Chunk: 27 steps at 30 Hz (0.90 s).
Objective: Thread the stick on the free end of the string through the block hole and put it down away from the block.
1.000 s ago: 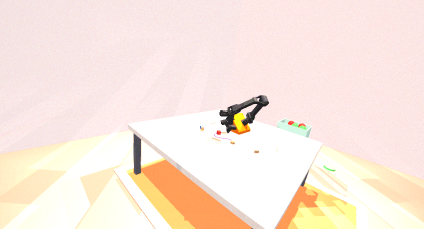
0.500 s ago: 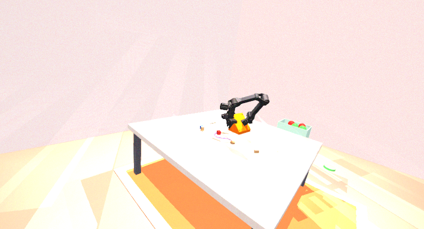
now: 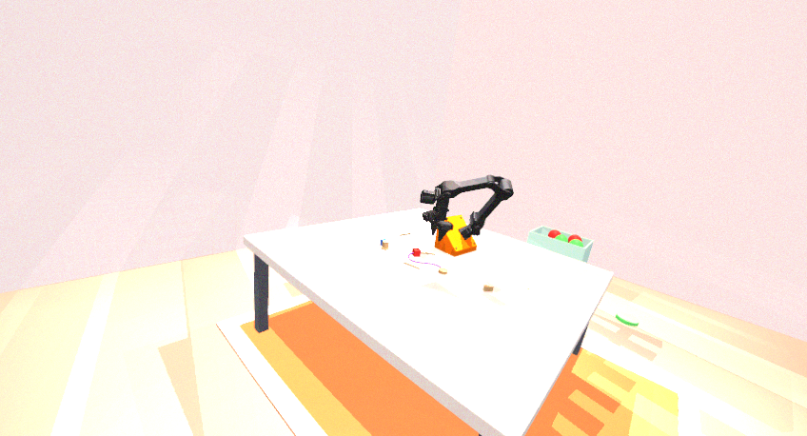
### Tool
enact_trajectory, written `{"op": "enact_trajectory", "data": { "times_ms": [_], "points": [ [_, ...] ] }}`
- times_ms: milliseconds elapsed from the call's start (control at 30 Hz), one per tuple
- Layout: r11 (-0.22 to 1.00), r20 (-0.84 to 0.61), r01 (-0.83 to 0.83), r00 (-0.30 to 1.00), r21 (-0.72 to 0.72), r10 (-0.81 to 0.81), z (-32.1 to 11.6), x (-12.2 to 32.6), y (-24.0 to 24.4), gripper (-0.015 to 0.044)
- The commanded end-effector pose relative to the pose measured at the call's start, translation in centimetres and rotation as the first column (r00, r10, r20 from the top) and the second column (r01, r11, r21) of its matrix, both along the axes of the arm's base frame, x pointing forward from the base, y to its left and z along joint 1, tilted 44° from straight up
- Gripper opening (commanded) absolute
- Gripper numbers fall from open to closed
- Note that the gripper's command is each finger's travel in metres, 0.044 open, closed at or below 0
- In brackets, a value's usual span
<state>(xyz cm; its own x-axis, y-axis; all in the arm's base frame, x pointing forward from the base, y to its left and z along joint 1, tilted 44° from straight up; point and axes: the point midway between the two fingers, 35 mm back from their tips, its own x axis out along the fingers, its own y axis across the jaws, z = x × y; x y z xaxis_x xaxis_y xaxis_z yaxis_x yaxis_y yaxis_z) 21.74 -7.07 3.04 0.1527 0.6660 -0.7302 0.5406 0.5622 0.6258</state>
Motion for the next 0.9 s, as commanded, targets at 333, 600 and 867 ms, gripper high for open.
{"op": "enact_trajectory", "data": {
  "times_ms": [333,600,867],
  "points": [
    [1.0,0.007,0.006,1.0,-0.005,-0.006,0.85,-0.01,-1.0,0.044],
    [1.0,0.007,0.006,1.0,-0.005,-0.006,0.85,-0.01,-1.0,0.044],
    [1.0,0.007,0.006,1.0,-0.005,-0.006,0.85,-0.01,-1.0,0.044]
  ]
}}
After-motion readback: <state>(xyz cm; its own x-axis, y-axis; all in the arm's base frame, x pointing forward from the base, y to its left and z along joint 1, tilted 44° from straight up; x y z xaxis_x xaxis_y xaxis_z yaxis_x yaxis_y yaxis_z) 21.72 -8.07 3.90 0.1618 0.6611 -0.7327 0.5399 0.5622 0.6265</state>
